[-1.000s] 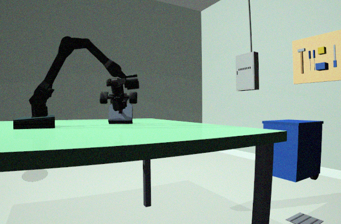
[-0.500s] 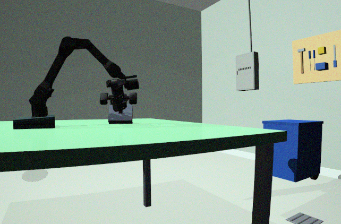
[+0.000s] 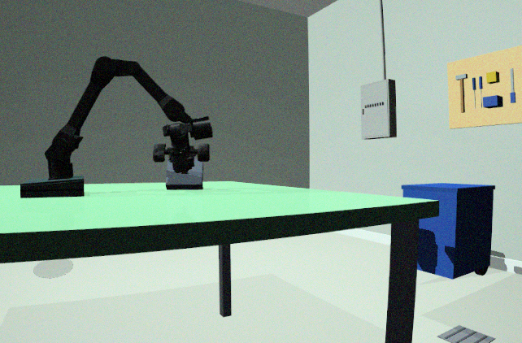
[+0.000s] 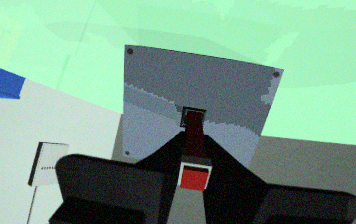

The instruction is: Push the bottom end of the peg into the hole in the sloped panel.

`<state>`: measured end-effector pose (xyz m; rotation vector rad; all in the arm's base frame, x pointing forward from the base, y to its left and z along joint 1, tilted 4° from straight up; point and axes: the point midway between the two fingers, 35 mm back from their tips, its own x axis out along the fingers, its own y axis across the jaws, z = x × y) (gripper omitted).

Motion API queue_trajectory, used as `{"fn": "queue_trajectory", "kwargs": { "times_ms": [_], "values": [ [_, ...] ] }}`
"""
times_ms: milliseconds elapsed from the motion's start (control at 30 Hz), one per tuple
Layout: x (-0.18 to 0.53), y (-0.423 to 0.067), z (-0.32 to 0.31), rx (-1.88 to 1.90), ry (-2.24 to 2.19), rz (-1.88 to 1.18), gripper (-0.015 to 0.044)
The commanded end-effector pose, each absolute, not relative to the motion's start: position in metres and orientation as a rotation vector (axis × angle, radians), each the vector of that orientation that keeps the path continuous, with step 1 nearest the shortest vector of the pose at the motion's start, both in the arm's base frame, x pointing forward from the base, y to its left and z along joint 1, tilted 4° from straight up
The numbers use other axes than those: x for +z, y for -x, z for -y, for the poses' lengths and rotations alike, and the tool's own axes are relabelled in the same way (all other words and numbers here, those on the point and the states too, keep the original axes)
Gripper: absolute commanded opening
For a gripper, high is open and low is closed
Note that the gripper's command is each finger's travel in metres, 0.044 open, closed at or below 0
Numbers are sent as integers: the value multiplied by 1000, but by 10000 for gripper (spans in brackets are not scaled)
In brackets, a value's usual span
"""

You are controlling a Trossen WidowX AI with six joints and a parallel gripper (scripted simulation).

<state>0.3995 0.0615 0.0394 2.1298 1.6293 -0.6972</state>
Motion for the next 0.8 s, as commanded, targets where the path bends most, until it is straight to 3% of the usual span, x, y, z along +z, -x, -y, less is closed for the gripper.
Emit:
{"fn": "queue_trajectory", "kwargs": {
  "times_ms": [0, 767],
  "values": [
    [37, -400, -63, -705, -2131, -1628, 0],
    [29, -403, -75, -704, -2132, -1628, 0]
  ]
}}
